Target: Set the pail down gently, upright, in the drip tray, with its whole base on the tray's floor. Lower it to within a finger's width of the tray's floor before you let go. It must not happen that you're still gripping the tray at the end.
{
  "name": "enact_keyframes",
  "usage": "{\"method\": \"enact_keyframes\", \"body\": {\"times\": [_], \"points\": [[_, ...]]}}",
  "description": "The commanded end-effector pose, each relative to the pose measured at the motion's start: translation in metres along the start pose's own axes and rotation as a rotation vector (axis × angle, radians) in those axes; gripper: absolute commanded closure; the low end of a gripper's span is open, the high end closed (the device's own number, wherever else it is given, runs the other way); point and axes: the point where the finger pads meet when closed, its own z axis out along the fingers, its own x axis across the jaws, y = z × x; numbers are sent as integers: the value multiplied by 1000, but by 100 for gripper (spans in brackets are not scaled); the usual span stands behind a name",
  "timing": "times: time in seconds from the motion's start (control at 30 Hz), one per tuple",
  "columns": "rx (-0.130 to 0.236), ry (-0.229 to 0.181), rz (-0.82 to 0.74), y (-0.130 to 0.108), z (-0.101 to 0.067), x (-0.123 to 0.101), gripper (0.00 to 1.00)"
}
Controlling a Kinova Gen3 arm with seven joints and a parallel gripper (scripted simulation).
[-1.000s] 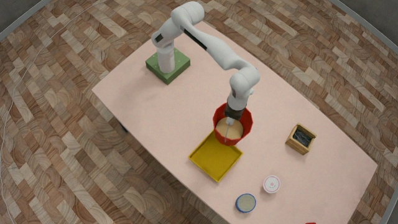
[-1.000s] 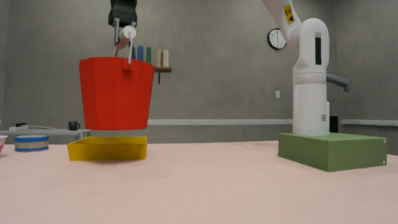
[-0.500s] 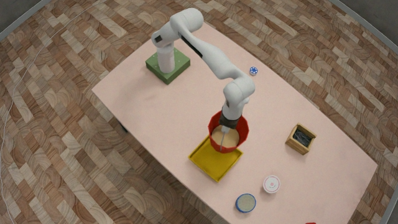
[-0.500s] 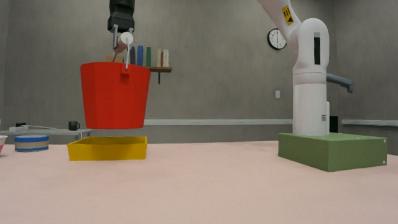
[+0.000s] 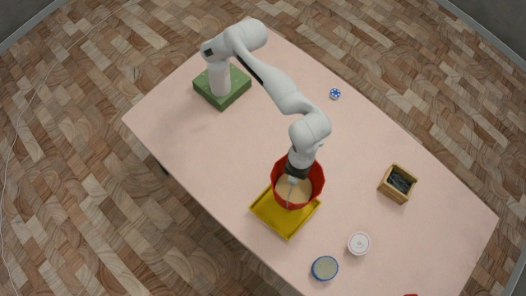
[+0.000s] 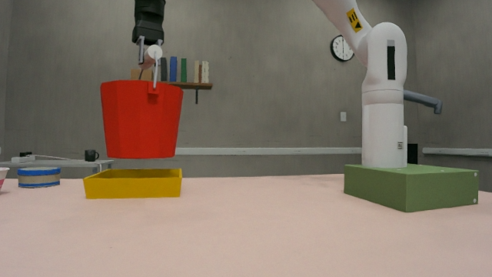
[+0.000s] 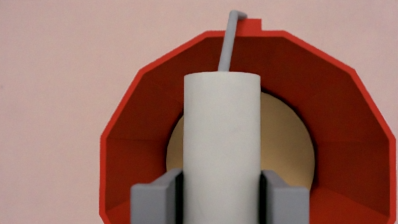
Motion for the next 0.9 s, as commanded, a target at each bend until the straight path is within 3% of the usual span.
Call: {"method": "enact_keyframes", "body": {"times": [0.0,0.87], "points": [[-1,2,0,7,-1,-1,100],[-1,2,0,40,-1,-5,100]]}}
